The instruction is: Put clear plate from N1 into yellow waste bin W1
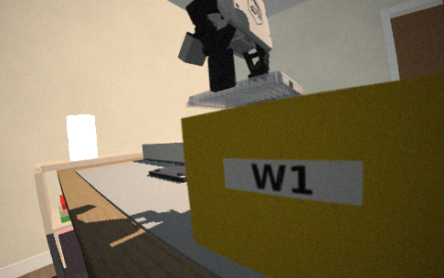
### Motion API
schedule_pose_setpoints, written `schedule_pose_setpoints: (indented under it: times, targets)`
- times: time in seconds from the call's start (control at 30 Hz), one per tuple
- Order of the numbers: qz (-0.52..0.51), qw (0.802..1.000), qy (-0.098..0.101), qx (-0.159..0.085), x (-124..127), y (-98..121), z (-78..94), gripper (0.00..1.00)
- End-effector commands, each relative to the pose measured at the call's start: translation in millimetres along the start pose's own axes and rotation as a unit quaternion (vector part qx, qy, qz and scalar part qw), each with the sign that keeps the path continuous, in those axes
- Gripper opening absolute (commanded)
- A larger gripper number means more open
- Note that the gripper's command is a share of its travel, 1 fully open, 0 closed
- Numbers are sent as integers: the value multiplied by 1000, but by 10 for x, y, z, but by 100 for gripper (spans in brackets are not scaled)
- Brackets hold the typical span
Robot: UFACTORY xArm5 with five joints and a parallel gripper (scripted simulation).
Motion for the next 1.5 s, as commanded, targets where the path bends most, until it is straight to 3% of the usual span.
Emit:
schedule_pose_setpoints:
  times: [0.0, 0.9, 1.47]
  targets:
    - [0, 1000, -2, 2, -30, 93, -18, 0]
    - [0, 1000, -2, 2, -185, 743, -19, 0]
    - [0, 1000, -2, 2, -186, 749, -19, 0]
Point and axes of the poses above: the point where the finger pads meet when closed, its own z axis out along the fingers, its own x axis across the jaws, y = z × x, the point moved 10 cm from there along -z, back along the fingers, and after that the axes turned 6 degrees about z, right-handed, at the moved point
